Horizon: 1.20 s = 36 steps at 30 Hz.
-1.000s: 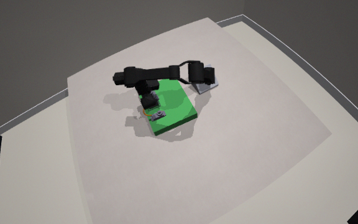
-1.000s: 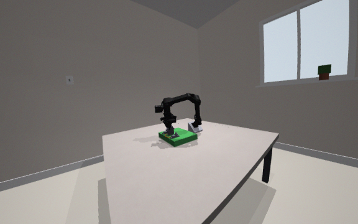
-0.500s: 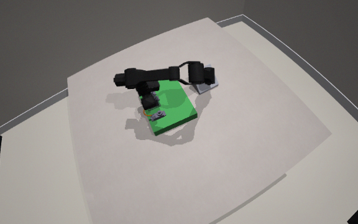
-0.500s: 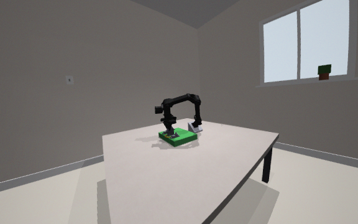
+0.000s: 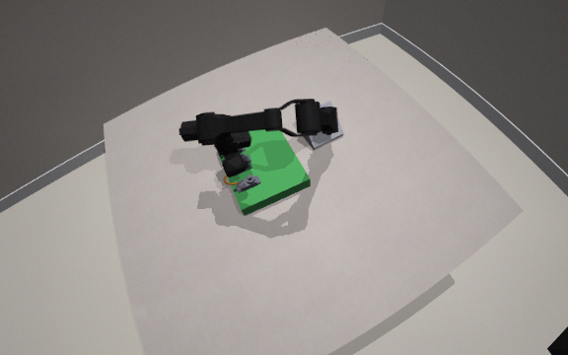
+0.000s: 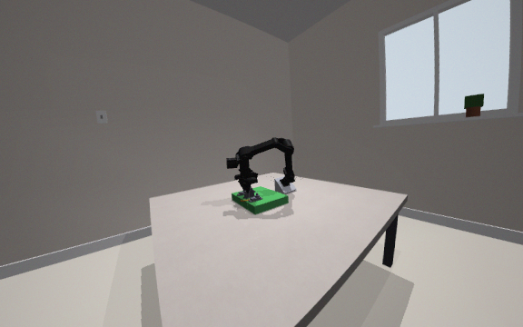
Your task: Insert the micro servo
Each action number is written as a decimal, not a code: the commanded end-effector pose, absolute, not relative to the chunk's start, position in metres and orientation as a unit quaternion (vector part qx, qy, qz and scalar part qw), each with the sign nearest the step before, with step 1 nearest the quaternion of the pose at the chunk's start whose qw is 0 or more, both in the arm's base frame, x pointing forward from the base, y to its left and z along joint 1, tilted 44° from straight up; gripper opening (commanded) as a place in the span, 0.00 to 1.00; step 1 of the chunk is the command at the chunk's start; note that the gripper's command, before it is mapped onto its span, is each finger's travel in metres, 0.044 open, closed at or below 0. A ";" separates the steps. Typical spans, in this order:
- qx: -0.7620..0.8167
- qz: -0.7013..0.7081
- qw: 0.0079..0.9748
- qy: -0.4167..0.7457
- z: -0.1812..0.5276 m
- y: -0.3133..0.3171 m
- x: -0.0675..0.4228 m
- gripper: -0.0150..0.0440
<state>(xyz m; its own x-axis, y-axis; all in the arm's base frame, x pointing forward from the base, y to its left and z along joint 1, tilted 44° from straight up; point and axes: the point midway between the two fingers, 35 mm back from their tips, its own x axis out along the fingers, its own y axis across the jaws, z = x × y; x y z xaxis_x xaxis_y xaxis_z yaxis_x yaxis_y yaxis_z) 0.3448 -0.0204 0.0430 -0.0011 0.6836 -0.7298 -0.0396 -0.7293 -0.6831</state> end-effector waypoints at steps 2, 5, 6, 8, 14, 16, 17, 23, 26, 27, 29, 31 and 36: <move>-0.652 0.662 0.275 -0.246 0.040 -0.017 0.345 0.25; -0.652 0.662 0.275 -0.246 0.038 -0.015 0.345 0.25; -0.652 0.662 0.275 -0.246 0.037 -0.015 0.345 0.25; -0.652 0.662 0.275 -0.246 0.036 -0.013 0.345 0.25; -0.652 0.662 0.275 -0.246 0.031 -0.009 0.345 0.25; -0.652 0.662 0.275 -0.246 0.030 -0.008 0.345 0.25; -0.652 0.662 0.275 -0.246 0.029 -0.007 0.345 0.25; -0.652 0.662 0.275 -0.246 0.025 -0.003 0.345 0.25; -0.652 0.662 0.275 -0.246 0.023 -0.001 0.345 0.25; -0.652 0.662 0.275 -0.246 0.024 -0.002 0.345 0.30; -0.652 0.662 0.275 -0.246 0.024 -0.003 0.344 0.39; -0.652 0.662 0.275 -0.246 0.024 -0.003 0.344 0.48; -0.652 0.662 0.275 -0.246 0.029 -0.008 0.345 0.57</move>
<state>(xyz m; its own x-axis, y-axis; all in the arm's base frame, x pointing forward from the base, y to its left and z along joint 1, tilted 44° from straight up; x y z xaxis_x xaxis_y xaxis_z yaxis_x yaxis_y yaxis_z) 0.3440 -0.0028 0.0247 -0.0020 0.6858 -0.7278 -0.0436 -0.7272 -0.6851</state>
